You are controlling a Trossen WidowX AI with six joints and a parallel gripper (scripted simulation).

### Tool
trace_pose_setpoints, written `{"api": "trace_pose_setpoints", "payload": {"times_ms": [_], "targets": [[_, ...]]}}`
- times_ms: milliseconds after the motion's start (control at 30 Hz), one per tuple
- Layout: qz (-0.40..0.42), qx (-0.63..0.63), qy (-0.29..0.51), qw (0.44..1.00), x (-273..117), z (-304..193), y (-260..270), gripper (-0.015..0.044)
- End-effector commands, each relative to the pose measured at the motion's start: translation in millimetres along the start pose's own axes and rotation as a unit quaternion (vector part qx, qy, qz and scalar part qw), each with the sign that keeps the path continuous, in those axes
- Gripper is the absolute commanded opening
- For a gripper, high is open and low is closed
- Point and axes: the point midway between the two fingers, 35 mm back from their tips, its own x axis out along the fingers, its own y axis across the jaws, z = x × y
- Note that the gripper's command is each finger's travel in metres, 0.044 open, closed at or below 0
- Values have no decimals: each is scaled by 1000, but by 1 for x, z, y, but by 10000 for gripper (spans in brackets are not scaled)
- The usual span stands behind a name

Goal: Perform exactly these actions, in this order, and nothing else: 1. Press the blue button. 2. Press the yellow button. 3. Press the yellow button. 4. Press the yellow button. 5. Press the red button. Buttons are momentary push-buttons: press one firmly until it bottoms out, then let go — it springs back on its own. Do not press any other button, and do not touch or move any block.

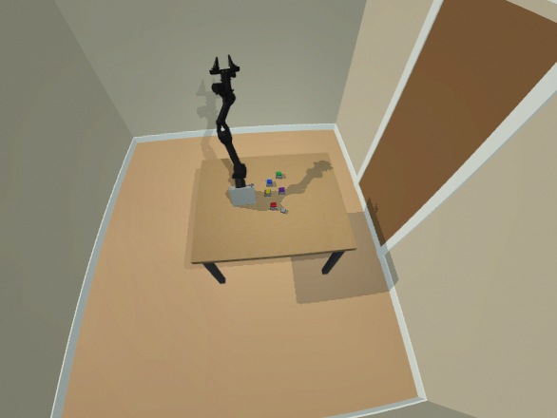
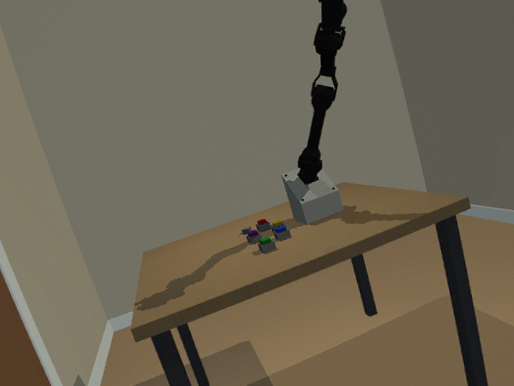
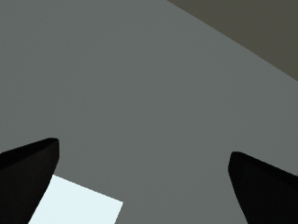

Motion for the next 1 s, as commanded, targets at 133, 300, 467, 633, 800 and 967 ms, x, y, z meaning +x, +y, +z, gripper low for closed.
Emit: {"api": "trace_pose_setpoints", "payload": {"times_ms": [133,300,467,633,800,967], "targets": [[11,51,-105,993,-19,69,18,400],[54,108,-211,970,-52,137,48,400],[136,168,-317,923,-104,202,93,400],[249,223,-396,855,-169,250,144,400],[381,270,-436,770,-242,277,195,400],[526,307,-433,665,-323,284,242,400]]}}
